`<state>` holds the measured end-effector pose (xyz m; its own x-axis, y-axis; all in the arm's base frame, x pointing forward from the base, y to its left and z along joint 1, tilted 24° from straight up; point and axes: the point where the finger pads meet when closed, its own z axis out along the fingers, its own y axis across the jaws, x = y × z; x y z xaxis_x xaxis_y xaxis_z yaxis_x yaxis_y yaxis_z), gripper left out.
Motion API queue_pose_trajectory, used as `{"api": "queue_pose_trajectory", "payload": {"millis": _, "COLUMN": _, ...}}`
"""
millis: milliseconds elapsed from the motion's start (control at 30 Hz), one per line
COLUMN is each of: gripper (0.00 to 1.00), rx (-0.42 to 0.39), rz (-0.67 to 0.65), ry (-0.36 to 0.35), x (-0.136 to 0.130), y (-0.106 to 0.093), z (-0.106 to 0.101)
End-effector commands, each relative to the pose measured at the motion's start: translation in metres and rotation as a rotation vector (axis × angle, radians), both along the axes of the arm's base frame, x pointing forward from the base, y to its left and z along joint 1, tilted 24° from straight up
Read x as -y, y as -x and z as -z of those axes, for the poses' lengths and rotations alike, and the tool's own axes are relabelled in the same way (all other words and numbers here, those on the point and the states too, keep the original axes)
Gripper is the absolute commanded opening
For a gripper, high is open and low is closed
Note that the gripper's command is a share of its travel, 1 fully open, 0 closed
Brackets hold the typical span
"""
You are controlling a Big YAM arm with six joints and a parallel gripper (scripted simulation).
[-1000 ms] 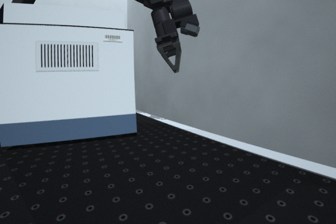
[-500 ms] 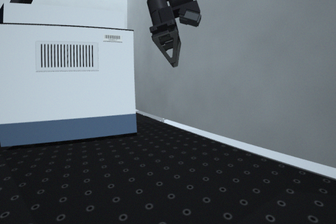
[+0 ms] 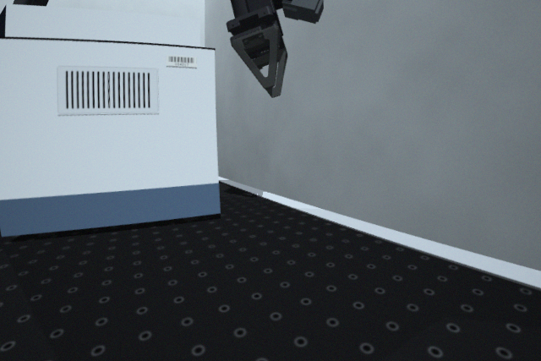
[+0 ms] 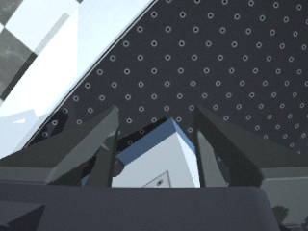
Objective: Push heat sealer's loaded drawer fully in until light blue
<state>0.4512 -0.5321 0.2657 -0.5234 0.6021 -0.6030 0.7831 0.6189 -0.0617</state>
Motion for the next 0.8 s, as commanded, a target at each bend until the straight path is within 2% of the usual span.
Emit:
{"api": "queue_pose_trajectory", "payload": {"millis": 0, "gripper": 0.45, "rx": 0.008, "rz": -0.004, "ry": 0.028, "x": 0.005, "y": 0.019, "z": -0.023}}
{"api": "queue_pose_trajectory", "payload": {"millis": 100, "gripper": 0.45, "rx": 0.006, "rz": -0.004, "ry": 0.026, "x": 0.011, "y": 0.029, "z": -0.025}}
{"api": "queue_pose_trajectory", "payload": {"millis": 133, "gripper": 0.45, "rx": 0.003, "rz": 0.046, "ry": 0.015, "x": 0.02, "y": 0.028, "z": -0.018}}
{"api": "queue_pose_trajectory", "payload": {"millis": 200, "gripper": 0.45, "rx": -0.007, "rz": 0.028, "ry": 0.012, "x": 0.019, "y": 0.038, "z": -0.018}}
{"api": "queue_pose_trajectory", "payload": {"millis": 300, "gripper": 0.45, "rx": 0.006, "rz": 0.028, "ry": 0.028, "x": 0.023, "y": 0.05, "z": -0.029}}
{"api": "queue_pose_trajectory", "payload": {"millis": 400, "gripper": 0.45, "rx": 0.004, "rz": 0.022, "ry": 0.026, "x": 0.023, "y": 0.05, "z": -0.029}}
{"api": "queue_pose_trajectory", "payload": {"millis": 433, "gripper": 0.45, "rx": 0.007, "rz": 0.058, "ry": 0.017, "x": 0.021, "y": 0.044, "z": -0.029}}
{"api": "queue_pose_trajectory", "payload": {"millis": 500, "gripper": 0.45, "rx": -0.006, "rz": 0.06, "ry": 0.014, "x": 0.03, "y": 0.064, "z": -0.025}}
{"api": "queue_pose_trajectory", "payload": {"millis": 567, "gripper": 0.45, "rx": 0.001, "rz": 0.059, "ry": 0.025, "x": 0.034, "y": 0.071, "z": -0.032}}
{"api": "queue_pose_trajectory", "payload": {"millis": 767, "gripper": 0.45, "rx": -0.008, "rz": 0.06, "ry": 0.013, "x": 0.045, "y": 0.092, "z": -0.028}}
